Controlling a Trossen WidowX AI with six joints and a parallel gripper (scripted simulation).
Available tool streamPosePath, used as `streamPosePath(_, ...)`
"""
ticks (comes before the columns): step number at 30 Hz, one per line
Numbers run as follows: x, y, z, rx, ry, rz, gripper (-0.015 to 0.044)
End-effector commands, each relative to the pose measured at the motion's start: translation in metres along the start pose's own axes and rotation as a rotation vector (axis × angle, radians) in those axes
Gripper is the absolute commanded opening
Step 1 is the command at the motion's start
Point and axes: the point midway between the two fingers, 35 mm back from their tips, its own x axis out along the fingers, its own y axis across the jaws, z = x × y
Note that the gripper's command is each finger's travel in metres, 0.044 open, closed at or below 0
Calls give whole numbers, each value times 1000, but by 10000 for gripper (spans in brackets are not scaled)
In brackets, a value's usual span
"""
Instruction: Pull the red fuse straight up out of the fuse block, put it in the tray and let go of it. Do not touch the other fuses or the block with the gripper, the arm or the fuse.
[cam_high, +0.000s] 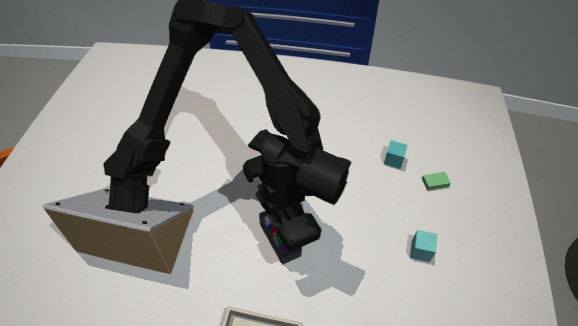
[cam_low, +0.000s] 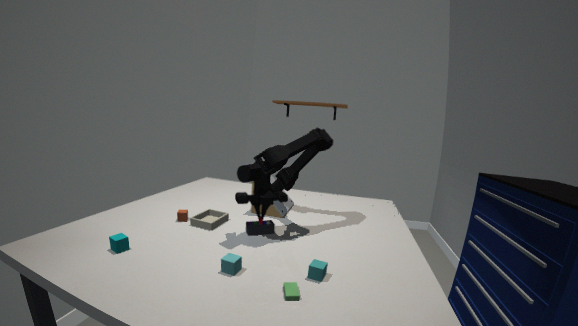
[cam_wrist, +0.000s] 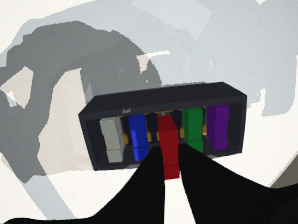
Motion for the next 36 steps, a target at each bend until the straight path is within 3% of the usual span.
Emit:
streamPosePath(1, -4, -2, 1, -3, -3, -7, 0)
streamPosePath(36, -25, -1, 1, -2, -3, -6, 0)
